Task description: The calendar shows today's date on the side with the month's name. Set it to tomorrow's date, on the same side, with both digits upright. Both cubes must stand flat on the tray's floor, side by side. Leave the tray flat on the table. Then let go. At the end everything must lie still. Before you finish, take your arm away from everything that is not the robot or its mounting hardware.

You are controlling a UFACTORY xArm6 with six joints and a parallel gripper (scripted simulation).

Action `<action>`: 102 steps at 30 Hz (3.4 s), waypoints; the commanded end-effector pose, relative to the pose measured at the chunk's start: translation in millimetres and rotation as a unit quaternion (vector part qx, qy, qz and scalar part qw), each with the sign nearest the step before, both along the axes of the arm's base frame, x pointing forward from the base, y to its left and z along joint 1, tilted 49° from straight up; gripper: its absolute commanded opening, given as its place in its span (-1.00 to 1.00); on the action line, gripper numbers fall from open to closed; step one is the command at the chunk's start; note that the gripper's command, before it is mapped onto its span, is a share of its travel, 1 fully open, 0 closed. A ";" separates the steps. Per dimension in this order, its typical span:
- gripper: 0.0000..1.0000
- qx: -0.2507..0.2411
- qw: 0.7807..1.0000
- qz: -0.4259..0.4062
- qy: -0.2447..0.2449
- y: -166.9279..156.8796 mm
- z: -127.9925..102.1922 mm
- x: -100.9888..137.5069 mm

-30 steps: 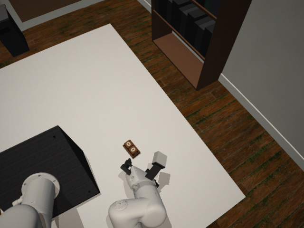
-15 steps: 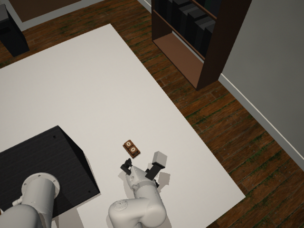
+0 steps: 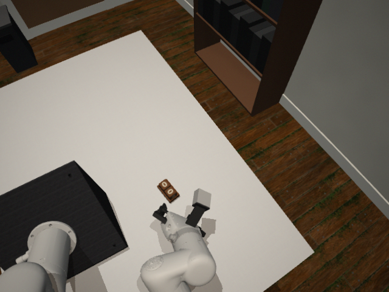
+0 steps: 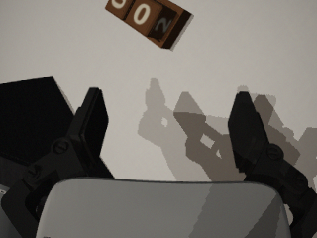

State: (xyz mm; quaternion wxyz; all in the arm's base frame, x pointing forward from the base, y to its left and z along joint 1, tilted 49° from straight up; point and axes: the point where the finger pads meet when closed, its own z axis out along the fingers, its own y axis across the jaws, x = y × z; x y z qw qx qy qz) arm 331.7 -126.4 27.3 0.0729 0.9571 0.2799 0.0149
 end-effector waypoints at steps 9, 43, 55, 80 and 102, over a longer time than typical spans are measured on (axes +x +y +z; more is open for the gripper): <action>1.00 -0.102 0.984 0.117 0.085 19.9 16.3 2.4; 1.00 -0.314 0.823 0.388 0.273 65.4 57.0 6.7; 1.00 -0.314 0.823 0.388 0.273 65.4 57.0 6.7; 1.00 -0.280 0.731 0.522 0.339 68.0 48.3 10.5; 1.00 -0.211 0.543 0.697 0.418 71.9 34.2 15.7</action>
